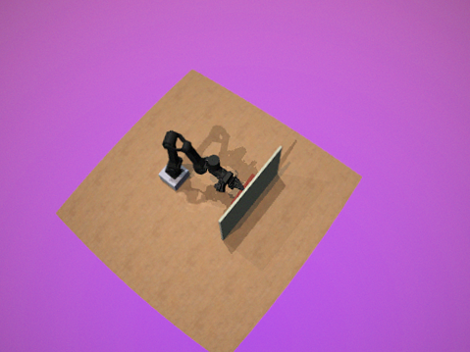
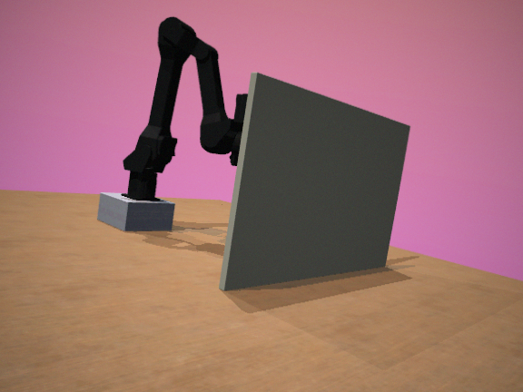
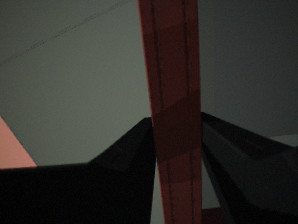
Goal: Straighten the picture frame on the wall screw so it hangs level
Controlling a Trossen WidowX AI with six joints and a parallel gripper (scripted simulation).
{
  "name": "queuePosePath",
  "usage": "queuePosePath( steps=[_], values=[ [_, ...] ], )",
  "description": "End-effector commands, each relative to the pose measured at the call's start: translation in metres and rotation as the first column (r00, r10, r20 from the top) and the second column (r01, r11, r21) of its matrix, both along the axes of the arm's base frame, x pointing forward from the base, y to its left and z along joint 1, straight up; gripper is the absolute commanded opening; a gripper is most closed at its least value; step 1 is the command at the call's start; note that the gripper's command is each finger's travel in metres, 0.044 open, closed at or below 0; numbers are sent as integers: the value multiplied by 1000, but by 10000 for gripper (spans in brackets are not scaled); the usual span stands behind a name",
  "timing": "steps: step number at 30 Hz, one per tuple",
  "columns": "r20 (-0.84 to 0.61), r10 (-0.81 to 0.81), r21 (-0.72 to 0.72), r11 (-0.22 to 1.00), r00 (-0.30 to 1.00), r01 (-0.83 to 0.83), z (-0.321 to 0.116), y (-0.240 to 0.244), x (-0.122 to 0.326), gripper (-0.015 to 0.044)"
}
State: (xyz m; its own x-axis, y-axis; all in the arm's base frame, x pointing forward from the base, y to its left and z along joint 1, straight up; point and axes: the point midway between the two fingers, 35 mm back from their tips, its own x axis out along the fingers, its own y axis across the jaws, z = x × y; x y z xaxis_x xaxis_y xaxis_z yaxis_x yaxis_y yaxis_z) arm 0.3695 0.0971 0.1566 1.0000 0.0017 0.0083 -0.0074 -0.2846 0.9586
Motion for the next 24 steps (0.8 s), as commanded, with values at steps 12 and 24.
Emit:
queuePosePath(
  steps=[12,24],
  values=[
    [6,-2,-3,1000,1000,2,4,-1,0,0],
    [6,-2,-3,1000,1000,2,5,-2,0,0]
  ],
)
